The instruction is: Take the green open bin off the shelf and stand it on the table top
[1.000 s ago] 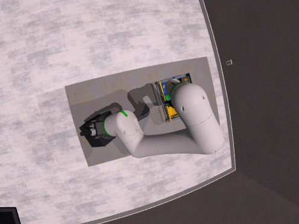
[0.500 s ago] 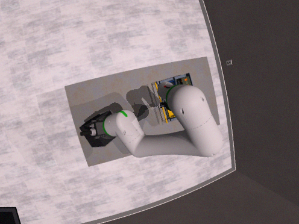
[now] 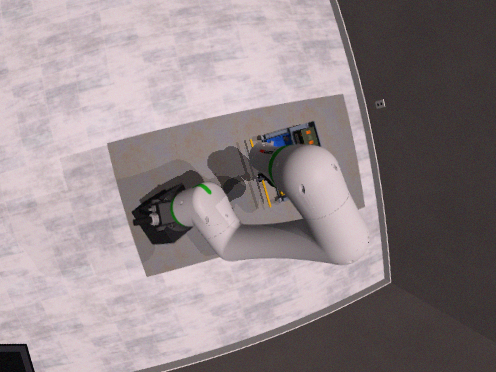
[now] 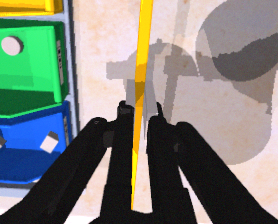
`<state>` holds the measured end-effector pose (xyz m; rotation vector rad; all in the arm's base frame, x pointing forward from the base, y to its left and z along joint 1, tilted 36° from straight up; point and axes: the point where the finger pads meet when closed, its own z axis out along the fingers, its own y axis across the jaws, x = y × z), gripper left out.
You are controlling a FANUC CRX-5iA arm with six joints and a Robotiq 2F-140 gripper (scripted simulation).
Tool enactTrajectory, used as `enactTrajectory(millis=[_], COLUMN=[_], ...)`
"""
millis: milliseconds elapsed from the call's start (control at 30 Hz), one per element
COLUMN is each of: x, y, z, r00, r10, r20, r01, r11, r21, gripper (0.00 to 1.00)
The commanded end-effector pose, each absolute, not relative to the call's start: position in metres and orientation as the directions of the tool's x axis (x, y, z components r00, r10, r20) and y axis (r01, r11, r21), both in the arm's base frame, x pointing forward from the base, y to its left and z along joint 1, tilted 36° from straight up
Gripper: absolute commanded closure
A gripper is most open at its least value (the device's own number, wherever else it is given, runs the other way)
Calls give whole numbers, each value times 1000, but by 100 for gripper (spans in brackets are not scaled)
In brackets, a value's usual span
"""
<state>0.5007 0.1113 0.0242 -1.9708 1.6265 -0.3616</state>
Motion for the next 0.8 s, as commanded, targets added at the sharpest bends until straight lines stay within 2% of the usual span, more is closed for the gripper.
enactTrajectory(millis=[0,167,333,767], x=[501,501,468,462], y=[111,111,107,106], z=[24,24,1,-3], r00=[223,223,223,233], r10=[-966,-966,-966,-962], r20=[-129,-129,-129,-144], r01=[-811,-811,-811,-819], r11=[-111,-111,-111,-115], r21=[-575,-575,-575,-562], gripper=[100,100,100,100])
